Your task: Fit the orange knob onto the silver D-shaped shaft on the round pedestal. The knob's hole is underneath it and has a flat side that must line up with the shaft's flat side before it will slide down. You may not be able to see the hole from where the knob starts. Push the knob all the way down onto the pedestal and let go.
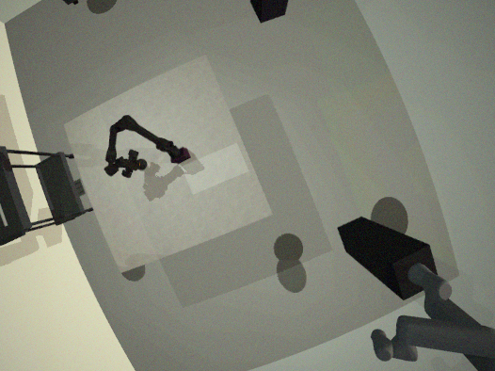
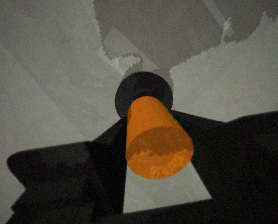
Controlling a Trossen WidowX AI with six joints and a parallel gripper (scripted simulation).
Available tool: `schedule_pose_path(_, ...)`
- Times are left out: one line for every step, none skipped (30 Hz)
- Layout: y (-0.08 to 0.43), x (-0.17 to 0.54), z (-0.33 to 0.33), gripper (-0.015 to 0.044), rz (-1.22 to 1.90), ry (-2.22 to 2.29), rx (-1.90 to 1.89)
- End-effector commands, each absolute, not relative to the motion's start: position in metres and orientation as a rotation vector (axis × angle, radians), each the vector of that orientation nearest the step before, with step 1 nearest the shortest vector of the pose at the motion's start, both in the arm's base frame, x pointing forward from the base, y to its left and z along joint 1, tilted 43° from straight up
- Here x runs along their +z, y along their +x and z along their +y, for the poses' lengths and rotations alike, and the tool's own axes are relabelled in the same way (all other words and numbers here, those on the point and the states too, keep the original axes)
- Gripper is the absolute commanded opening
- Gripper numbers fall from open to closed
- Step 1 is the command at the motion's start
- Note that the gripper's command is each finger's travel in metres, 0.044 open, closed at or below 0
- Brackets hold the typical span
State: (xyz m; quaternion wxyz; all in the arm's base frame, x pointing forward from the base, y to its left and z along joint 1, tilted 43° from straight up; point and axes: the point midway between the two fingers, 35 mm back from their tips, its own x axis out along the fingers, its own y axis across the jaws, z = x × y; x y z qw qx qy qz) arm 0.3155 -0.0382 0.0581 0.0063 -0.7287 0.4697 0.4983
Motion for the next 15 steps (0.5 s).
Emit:
schedule_pose_path(0.3176,0.0604,-0.0381,0.0,1.466,-2.288,1.552)
schedule_pose_path(0.3179,0.0604,-0.038,0.0,1.466,-2.288,1.552)
schedule_pose_path(0.3182,0.0603,-0.0379,0.0,1.466,-2.288,1.552)
schedule_pose_path(0.3186,0.0603,-0.0378,0.0,1.466,-2.288,1.552)
schedule_pose_path(0.3188,0.0602,-0.0377,0.0,1.466,-2.288,1.552)
schedule_pose_path(0.3189,0.06,-0.0377,0.0,1.466,-2.288,1.552)
schedule_pose_path(0.319,0.0597,-0.0376,0.0,1.466,-2.288,1.552)
schedule_pose_path(0.3189,0.0594,-0.0376,0.0,1.466,-2.288,1.552)
schedule_pose_path(0.3188,0.0591,-0.0376,0.0,1.466,-2.288,1.552)
schedule_pose_path(0.3187,0.0589,-0.0376,0.0,1.466,-2.288,1.552)
schedule_pose_path(0.3186,0.0587,-0.0376,0.0,1.466,-2.288,1.552)
schedule_pose_path(0.3185,0.0586,-0.0375,0.0,1.466,-2.288,1.552)
schedule_pose_path(0.3184,0.0586,-0.0375,0.0,1.466,-2.288,1.552)
schedule_pose_path(0.3182,0.0585,-0.0375,0.0,1.466,-2.288,1.552)
schedule_pose_path(0.318,0.0584,-0.0375,0.0,1.466,-2.288,1.552)
